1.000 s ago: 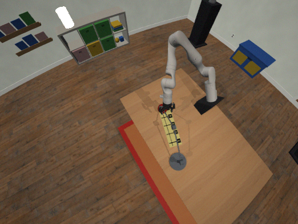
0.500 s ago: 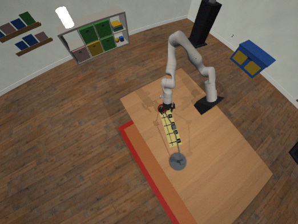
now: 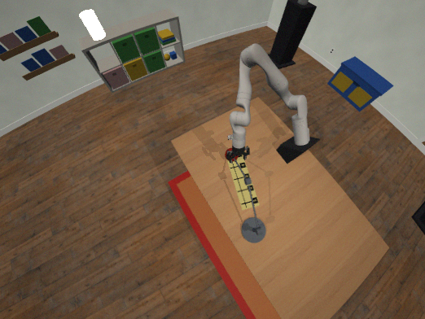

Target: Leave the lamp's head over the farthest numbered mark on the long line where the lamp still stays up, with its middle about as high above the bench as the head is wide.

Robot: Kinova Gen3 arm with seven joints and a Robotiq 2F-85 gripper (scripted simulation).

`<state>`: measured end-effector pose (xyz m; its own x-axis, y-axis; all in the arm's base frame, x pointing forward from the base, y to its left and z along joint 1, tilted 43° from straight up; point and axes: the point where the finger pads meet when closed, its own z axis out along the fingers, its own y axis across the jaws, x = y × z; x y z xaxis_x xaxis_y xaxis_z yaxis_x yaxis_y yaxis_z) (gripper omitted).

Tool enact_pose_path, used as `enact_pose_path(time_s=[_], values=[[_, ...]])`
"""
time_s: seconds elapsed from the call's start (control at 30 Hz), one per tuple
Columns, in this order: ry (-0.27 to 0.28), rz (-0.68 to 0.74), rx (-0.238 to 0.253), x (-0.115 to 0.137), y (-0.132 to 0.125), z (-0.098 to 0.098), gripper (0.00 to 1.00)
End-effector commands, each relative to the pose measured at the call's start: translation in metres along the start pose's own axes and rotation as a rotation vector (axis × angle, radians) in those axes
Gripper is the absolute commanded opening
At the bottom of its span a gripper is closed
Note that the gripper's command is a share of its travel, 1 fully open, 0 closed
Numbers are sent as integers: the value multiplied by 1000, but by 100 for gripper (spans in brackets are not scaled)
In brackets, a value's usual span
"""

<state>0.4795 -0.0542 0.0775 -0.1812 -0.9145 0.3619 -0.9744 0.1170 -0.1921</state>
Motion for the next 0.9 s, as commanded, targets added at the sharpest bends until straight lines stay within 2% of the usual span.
enact_pose_path(time_s=[0.0,0.83,0.87], values=[[-1,-1,2,-1,0,-1,100],[-1,-1,2,-1,0,-1,100],[-1,-1,2,-1,0,-5,100]])
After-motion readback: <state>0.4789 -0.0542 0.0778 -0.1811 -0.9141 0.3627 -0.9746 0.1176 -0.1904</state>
